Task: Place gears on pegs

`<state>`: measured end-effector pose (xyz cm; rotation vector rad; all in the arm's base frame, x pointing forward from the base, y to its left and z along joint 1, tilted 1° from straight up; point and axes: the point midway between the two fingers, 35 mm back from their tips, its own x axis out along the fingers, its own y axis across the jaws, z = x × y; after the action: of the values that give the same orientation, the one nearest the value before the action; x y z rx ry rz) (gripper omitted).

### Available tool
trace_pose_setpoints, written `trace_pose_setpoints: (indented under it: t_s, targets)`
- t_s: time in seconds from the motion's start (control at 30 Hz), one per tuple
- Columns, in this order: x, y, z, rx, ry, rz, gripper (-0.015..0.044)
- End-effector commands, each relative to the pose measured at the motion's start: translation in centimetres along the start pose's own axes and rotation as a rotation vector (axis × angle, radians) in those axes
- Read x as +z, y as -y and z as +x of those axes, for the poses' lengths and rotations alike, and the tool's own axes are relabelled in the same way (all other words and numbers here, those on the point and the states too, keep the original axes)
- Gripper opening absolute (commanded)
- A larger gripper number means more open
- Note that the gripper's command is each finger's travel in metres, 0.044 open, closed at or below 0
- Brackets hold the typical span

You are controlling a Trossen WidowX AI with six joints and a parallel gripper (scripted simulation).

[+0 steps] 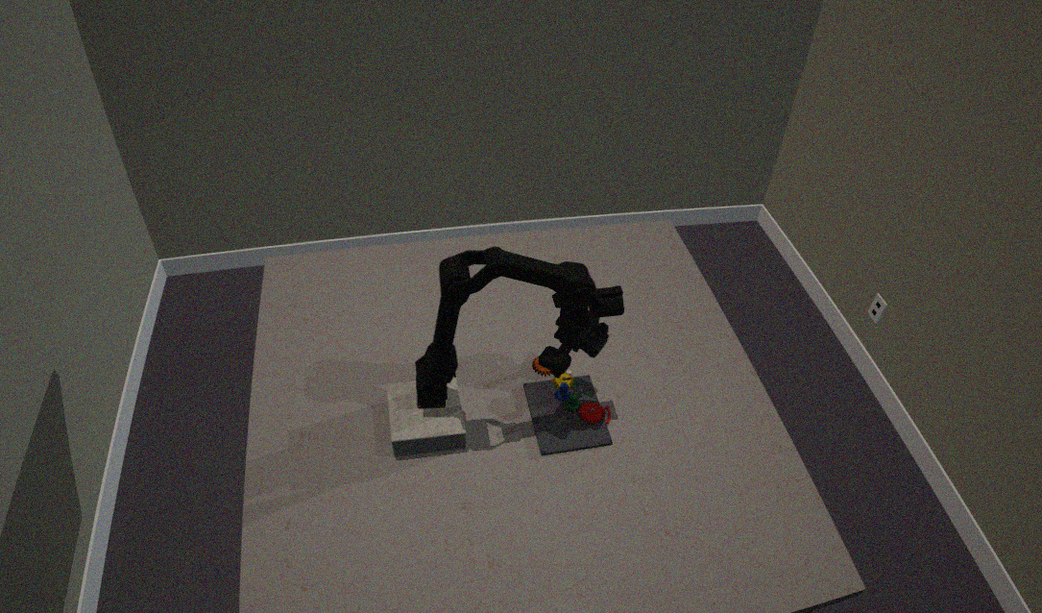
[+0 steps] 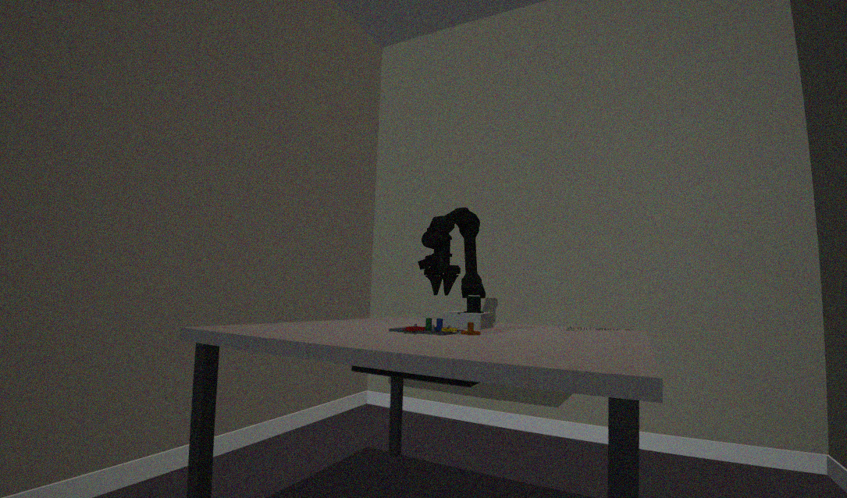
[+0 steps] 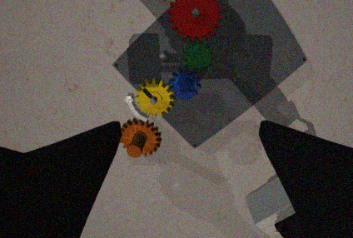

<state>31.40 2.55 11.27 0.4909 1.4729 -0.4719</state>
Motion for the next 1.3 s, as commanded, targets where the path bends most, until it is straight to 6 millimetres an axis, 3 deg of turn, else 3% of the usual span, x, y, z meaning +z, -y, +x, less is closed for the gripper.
trace_pose_setpoints:
  t_s: [0.0,0.87,1.0,1.27]
  targets:
    - [0.0,0.0,-0.1,-0.001,-0.001,0.005,0.0440]
    - [-0.2,-0.2,-0.1,0.000,-0.001,0.005,0.0440]
    - [-3.6,-3.6,-0.8,0.003,-0.005,0.006,0.0440]
    - [-13.9,-9.5,-2.6,0.008,-0.015,0.006,0.0440]
